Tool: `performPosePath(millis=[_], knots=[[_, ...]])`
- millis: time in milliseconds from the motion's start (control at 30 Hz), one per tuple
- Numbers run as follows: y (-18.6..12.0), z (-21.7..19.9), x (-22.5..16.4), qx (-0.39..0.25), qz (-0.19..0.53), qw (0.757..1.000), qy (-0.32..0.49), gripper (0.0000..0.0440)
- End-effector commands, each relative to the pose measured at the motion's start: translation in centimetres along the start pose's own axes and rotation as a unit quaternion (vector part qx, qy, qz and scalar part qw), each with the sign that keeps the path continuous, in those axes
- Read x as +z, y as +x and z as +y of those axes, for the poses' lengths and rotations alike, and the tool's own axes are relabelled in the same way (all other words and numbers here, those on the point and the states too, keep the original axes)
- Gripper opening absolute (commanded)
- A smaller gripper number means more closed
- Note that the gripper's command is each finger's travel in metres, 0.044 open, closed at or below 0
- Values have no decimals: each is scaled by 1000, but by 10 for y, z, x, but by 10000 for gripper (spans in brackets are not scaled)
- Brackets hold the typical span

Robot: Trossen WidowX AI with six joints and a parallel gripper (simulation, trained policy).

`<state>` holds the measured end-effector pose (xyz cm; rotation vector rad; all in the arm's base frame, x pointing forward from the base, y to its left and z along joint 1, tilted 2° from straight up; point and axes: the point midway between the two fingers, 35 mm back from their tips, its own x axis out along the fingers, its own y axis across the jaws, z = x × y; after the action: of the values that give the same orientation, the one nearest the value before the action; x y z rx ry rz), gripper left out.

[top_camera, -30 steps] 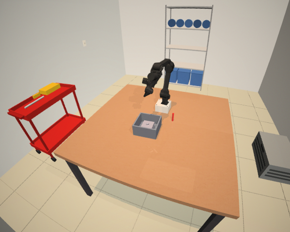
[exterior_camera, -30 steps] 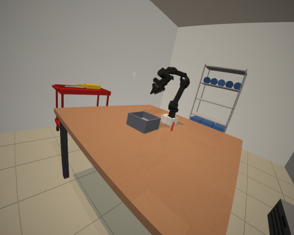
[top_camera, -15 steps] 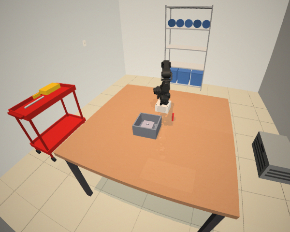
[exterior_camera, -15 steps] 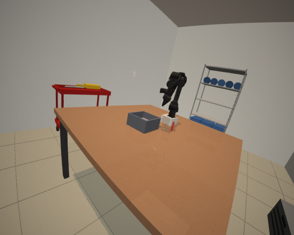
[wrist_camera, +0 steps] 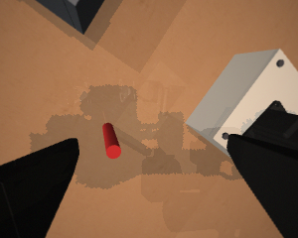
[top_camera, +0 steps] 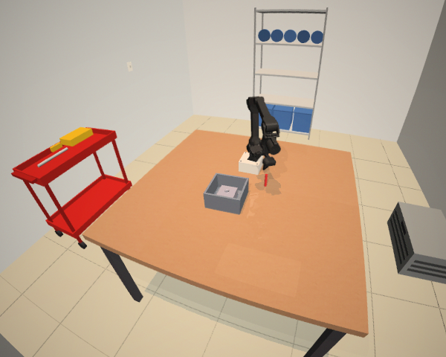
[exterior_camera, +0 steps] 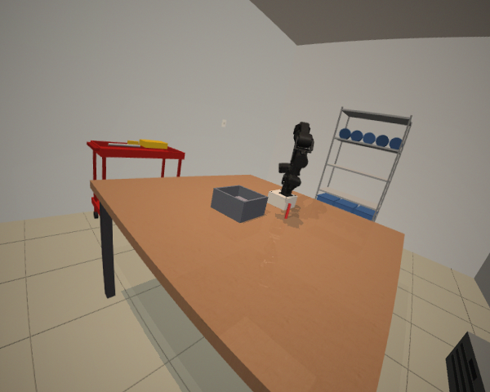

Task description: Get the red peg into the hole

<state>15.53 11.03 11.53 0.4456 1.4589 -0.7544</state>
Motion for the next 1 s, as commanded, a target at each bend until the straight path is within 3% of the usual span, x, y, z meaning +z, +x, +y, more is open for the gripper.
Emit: performPosePath(millis=[0, 733, 800, 967], knots=[[13, 6, -14, -6, 8, 1000, -8, 440], [101, 45, -38, 40, 11, 998, -47, 438], [107, 46, -39, 40, 12, 998, -50, 417], [123, 45, -41, 30, 19, 998, -52, 291]])
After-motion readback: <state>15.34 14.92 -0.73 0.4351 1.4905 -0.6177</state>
